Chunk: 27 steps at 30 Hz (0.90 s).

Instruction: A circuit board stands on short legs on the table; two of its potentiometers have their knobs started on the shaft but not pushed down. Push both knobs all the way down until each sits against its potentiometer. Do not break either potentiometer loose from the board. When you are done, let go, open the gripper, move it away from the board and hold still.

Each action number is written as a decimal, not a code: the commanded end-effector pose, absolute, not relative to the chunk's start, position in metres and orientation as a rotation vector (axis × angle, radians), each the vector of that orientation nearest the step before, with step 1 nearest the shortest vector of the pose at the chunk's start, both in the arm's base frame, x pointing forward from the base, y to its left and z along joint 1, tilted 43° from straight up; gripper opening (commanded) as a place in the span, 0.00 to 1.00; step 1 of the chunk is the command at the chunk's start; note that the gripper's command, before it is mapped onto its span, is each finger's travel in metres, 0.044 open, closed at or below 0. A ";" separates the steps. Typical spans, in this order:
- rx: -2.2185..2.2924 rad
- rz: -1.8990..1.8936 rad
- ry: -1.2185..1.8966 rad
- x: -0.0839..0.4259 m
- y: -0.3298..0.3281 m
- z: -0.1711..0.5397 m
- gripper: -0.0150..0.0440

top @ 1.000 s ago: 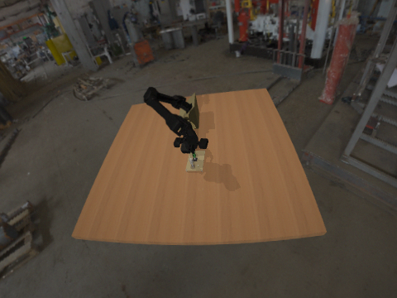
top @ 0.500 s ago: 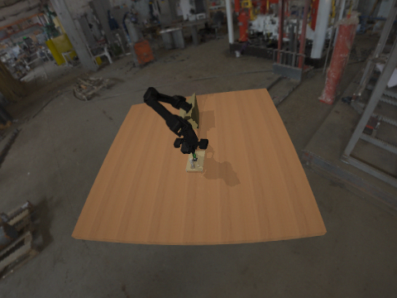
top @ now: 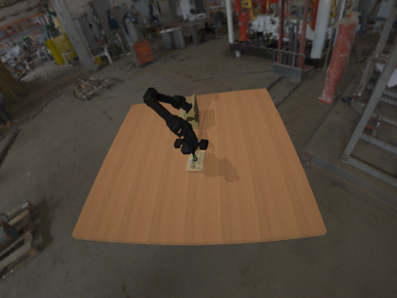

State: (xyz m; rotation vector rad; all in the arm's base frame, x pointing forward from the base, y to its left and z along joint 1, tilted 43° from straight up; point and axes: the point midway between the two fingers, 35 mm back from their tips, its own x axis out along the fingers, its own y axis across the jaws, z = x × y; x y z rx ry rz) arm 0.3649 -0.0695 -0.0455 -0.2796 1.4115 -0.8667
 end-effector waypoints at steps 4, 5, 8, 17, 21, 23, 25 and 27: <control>-0.287 -0.876 1.421 0.362 -0.076 -0.051 0.25; -0.287 -0.876 1.421 0.362 -0.076 -0.051 0.25; -0.287 -0.876 1.421 0.362 -0.076 -0.051 0.25; -0.287 -0.876 1.421 0.362 -0.077 -0.053 0.25; -0.287 -0.876 1.421 0.362 -0.077 -0.053 0.25; -0.287 -0.876 1.421 0.362 -0.077 -0.053 0.25; -0.287 -0.876 1.421 0.362 -0.078 -0.053 0.25; -0.287 -0.876 1.421 0.362 -0.078 -0.053 0.25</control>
